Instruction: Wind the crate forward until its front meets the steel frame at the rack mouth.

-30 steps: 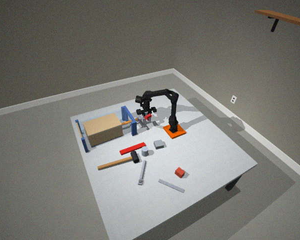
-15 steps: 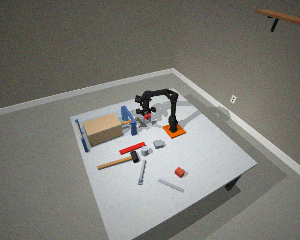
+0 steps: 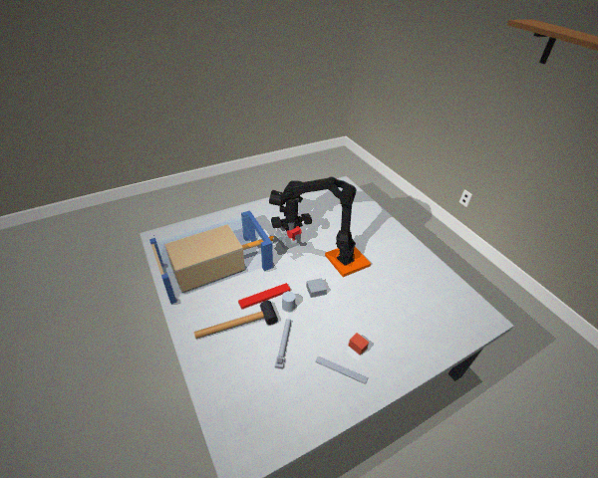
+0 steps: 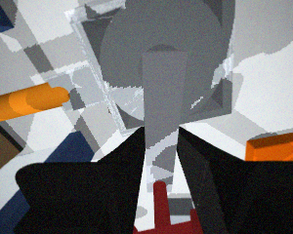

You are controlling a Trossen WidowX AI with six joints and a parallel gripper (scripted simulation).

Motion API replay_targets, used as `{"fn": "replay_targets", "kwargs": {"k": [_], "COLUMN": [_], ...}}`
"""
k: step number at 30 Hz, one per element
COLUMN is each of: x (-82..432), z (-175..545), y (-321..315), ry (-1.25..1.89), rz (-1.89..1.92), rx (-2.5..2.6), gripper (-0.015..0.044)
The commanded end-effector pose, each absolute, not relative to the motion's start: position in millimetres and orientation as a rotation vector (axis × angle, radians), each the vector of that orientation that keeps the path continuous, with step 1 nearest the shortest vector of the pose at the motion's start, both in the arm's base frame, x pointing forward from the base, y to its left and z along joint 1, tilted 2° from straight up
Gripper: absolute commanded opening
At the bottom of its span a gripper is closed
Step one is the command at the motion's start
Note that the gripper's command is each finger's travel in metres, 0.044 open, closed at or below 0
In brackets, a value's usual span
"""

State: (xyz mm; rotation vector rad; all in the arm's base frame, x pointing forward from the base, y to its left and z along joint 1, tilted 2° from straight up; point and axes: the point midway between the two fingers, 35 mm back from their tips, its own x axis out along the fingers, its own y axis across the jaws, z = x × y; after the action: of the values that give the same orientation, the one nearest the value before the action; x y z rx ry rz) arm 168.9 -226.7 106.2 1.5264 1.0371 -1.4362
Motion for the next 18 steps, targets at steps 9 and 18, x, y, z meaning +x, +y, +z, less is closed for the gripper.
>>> {"fn": "replay_targets", "kwargs": {"k": [9,18], "x": [170.5,172.2], "z": [102.2,102.5], "y": [-227.3,-228.2], "ry": [1.026,1.0], "rz": [-1.46,-1.485], "rx": [1.553,1.58], "gripper": [0.0,0.0]}}
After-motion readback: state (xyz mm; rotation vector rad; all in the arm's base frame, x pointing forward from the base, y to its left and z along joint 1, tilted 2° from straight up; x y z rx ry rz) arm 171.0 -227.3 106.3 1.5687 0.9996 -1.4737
